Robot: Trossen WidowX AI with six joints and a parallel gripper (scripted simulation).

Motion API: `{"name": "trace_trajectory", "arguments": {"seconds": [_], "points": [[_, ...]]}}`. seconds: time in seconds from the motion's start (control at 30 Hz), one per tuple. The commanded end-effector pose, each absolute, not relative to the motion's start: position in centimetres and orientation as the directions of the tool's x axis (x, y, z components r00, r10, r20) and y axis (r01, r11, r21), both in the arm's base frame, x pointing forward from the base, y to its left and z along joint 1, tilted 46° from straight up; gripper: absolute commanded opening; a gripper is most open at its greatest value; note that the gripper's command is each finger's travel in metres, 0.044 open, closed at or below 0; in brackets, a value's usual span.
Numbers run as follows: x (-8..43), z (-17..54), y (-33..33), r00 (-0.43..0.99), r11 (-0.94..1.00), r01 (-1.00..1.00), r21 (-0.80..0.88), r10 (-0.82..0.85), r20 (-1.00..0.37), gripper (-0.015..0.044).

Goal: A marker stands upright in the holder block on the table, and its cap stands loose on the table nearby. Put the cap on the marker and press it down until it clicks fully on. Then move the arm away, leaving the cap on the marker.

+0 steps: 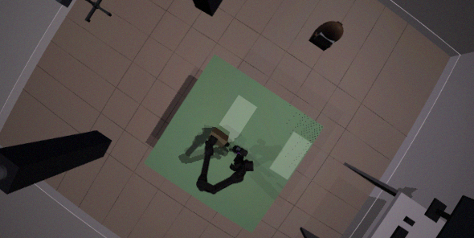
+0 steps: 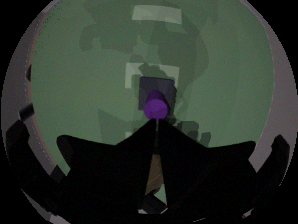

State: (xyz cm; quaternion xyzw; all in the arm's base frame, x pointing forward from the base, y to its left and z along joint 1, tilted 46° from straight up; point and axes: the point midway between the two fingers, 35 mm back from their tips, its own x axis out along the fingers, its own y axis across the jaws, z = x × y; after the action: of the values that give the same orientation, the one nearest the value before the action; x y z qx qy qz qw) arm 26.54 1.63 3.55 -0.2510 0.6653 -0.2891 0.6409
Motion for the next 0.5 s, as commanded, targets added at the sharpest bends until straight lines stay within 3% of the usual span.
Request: {"name": "trace_trajectory", "arguments": {"seconds": [0.0, 0.47], "points": [[26.56, 3.52, 1.59, -0.051, 0.704, 0.055, -0.708, -0.706, -0.707, 0.0000], [26.49, 2.55, 0.61, -0.051, 0.704, 0.055, -0.708, -0.706, -0.706, 0.0000]]}}
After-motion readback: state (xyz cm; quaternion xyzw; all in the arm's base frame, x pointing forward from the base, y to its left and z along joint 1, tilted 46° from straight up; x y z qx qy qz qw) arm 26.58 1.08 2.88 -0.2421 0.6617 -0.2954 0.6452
